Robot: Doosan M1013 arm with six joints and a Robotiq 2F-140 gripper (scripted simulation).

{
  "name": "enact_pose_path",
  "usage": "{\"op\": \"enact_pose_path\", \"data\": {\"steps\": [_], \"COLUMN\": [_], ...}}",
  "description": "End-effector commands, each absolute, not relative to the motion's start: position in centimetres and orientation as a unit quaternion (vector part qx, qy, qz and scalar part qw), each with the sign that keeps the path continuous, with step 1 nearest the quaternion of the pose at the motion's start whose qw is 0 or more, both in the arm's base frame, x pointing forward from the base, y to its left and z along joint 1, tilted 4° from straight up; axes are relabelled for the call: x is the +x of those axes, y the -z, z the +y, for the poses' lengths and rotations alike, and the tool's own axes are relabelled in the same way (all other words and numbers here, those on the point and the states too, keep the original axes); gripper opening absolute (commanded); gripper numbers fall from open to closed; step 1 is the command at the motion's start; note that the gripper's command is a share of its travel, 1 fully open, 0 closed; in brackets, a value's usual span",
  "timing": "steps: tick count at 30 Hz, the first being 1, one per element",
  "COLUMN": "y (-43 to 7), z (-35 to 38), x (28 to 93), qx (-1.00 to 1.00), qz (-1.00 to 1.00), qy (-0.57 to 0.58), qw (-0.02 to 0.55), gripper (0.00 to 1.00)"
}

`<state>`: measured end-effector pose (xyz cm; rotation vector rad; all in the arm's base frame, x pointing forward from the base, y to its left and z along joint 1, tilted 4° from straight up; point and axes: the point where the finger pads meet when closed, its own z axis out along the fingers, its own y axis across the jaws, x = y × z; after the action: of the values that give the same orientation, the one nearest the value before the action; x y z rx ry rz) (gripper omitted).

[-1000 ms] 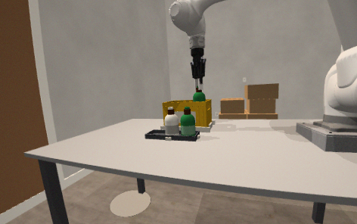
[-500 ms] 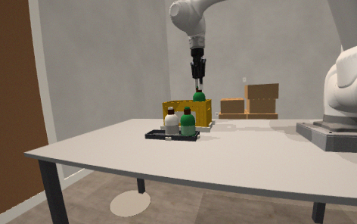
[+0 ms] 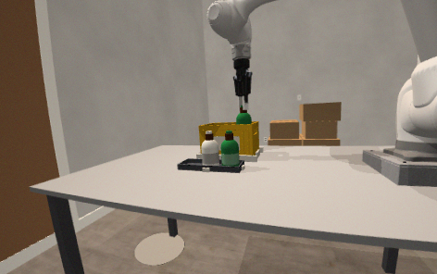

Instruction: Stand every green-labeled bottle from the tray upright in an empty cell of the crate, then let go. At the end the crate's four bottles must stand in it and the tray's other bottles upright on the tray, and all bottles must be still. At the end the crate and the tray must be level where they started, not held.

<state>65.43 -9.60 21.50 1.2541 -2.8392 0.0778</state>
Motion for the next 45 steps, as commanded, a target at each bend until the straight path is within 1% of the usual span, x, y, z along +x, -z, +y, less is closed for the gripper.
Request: {"op": "enact_pose_path", "data": {"steps": [1, 23, 45], "y": [-21.2, -20.9, -18.9], "z": [-9.8, -9.8, -10.0], "x": [65.4, 65.4, 65.3], "qx": [0.406, 0.406, 0.406], "qz": [-0.913, -0.913, -0.913], "qy": [-0.025, -0.025, -0.025], "qw": [0.020, 0.020, 0.020], "gripper": [0.00, 0.00, 0.00]}}
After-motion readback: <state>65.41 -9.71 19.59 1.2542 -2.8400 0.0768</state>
